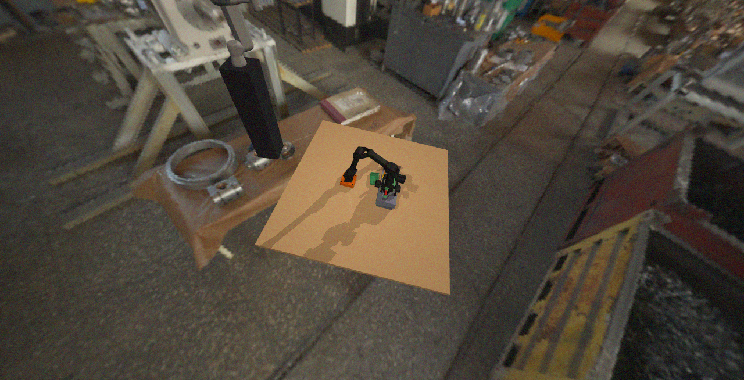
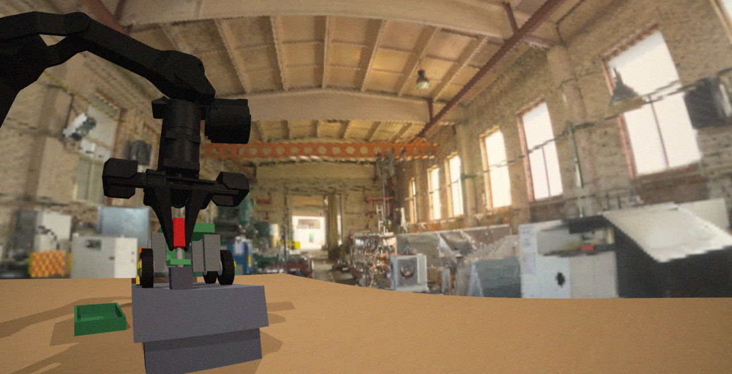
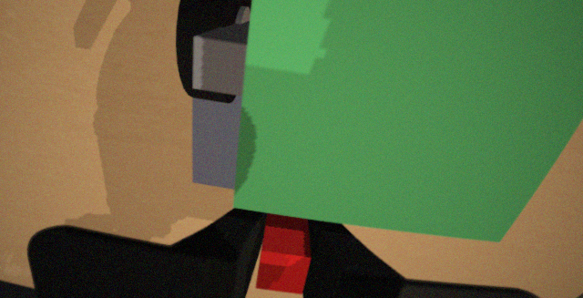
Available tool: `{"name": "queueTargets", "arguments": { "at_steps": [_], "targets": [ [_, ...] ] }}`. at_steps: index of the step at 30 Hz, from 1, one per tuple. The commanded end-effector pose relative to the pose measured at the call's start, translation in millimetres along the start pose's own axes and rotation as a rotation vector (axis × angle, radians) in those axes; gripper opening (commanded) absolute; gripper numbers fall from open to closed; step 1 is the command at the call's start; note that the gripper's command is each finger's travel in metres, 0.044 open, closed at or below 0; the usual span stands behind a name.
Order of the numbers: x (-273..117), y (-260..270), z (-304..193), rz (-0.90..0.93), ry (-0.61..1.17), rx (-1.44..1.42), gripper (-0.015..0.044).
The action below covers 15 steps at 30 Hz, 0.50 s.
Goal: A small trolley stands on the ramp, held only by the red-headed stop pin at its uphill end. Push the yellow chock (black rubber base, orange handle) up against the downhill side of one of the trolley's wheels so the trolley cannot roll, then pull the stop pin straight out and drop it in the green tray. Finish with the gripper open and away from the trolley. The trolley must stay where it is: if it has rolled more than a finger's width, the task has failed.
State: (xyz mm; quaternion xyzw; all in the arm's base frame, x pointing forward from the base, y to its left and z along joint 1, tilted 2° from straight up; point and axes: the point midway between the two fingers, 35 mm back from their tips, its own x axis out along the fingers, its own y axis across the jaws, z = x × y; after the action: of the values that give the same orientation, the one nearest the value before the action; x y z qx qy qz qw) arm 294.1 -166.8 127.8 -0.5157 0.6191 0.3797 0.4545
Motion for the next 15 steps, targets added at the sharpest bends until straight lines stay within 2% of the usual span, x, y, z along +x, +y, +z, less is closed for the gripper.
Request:
{"name": "queueTargets", "arguments": {
  "at_steps": [1,15],
  "targets": [
    [-0.6,-0.5,-0.2,-0.002,0.001,0.001,0.0000],
    [-10.9,1.6,-1.1,0.001,0.004,-0.004,0.0000]
  ]
}}
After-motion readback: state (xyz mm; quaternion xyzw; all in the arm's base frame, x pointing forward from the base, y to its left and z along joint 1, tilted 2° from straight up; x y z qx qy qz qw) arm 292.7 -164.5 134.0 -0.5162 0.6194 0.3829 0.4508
